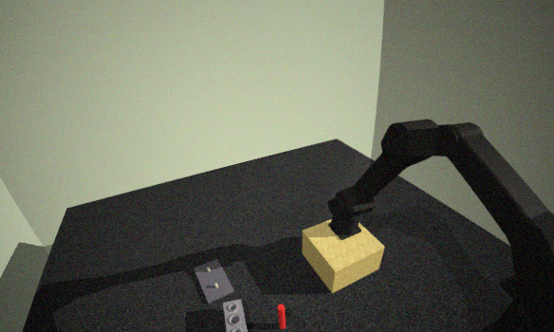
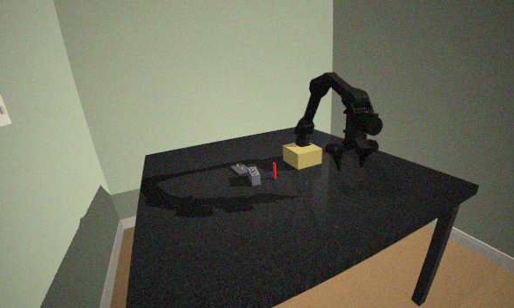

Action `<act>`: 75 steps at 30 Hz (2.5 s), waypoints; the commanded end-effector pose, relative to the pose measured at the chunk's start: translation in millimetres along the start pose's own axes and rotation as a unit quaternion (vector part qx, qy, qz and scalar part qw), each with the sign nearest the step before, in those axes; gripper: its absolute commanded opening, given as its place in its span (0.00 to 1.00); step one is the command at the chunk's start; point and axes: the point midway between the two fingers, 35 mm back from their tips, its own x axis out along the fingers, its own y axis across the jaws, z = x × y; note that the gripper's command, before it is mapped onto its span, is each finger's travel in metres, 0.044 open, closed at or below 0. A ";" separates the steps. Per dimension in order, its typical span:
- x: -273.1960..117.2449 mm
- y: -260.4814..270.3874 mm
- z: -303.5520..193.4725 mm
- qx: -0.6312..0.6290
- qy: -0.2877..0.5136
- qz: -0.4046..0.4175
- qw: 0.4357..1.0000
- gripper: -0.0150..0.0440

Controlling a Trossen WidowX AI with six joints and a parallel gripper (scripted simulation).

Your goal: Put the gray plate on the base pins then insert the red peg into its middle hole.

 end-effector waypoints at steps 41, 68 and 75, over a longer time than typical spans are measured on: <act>47.7 -329.5 -259.8 -0.016 0.007 -0.009 1.000 1.00; 88.8 -330.2 -259.9 -0.016 0.007 -0.009 1.000 1.00; 100.0 -329.8 -260.3 -0.016 0.007 -0.009 1.000 1.00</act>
